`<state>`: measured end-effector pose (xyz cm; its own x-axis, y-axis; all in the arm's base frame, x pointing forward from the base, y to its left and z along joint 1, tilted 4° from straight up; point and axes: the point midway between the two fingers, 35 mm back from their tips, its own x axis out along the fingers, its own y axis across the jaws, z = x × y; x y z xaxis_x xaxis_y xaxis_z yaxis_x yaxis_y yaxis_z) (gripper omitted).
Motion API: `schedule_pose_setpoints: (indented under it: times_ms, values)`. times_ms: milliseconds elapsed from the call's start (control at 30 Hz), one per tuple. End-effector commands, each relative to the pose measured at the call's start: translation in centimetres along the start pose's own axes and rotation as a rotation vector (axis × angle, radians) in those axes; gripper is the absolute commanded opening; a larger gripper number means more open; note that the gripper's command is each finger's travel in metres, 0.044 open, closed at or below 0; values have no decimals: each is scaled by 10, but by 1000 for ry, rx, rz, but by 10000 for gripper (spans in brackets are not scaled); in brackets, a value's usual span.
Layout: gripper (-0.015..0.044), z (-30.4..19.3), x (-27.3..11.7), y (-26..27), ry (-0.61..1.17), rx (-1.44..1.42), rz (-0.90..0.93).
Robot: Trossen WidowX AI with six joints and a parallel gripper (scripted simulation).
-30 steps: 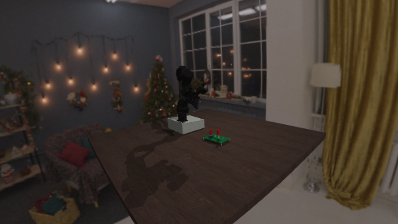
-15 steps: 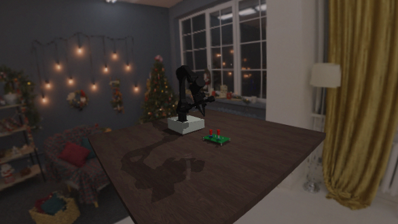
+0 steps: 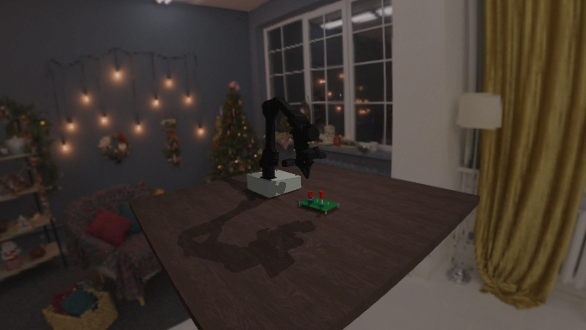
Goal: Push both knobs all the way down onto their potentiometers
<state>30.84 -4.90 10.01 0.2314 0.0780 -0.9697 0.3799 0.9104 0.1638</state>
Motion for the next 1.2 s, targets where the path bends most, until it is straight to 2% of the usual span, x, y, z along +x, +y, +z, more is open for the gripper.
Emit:
schedule_pose_setpoints:
  times_ms: [0, 267, 433, 533, 1167]
  values:
    - [0, -8, 8, 9, 59, -110, -21]
    - [0, -26, 22, 25, 180, -311, -51]
    - [0, -27, 25, 25, 183, -315, -52]
    - [0, -30, 42, 23, 183, -315, -52]
    - [0, -34, 62, 22, 183, -315, -52]
